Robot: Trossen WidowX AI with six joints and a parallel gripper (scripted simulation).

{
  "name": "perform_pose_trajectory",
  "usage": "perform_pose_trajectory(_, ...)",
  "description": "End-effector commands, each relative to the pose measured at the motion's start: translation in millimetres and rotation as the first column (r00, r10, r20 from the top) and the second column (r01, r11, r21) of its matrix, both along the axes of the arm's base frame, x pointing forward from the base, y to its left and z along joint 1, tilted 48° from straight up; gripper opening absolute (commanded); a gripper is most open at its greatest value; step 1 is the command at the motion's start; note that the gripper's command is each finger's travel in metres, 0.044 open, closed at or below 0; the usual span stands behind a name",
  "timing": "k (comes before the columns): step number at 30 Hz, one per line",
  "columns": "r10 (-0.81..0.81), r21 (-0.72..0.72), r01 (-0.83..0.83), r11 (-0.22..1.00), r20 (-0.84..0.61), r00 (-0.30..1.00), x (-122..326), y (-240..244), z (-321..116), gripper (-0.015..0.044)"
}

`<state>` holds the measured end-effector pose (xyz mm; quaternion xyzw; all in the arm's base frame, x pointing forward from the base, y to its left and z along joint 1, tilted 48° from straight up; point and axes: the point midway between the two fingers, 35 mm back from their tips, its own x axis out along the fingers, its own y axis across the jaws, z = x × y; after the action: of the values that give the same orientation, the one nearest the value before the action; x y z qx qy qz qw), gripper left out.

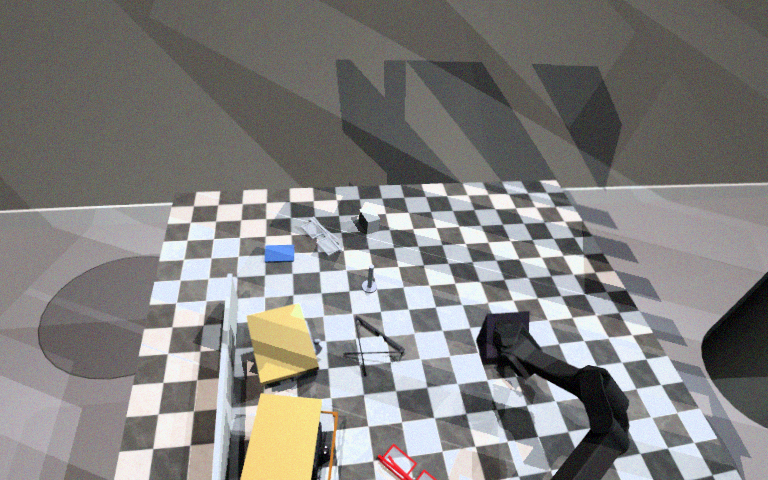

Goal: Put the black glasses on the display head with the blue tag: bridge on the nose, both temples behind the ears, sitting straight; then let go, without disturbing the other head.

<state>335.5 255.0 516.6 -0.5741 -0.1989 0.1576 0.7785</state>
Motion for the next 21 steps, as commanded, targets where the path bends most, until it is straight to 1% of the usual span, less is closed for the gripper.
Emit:
perform_pose_trajectory(1,-0.025,0.001,0.026,1.000,-0.182,0.983,42.3,-13.2,-55.1,0.0200)
perform_pose_trajectory(6,-0.063,0.028,0.081,0.996,-0.392,0.918,80.8,-40.4,-116.7,0.0200)
perform_pose_trajectory(11,-0.095,0.071,0.167,0.983,-0.584,0.806,107.1,-75.0,-175.2,0.0200)
perform_pose_trajectory(17,-0.104,0.123,0.314,0.941,-0.780,0.617,123.8,-122.7,-241.9,0.0200)
perform_pose_trajectory(21,-0.079,0.148,0.443,0.884,-0.888,0.454,126.1,-159.1,-287.1,0.0200)
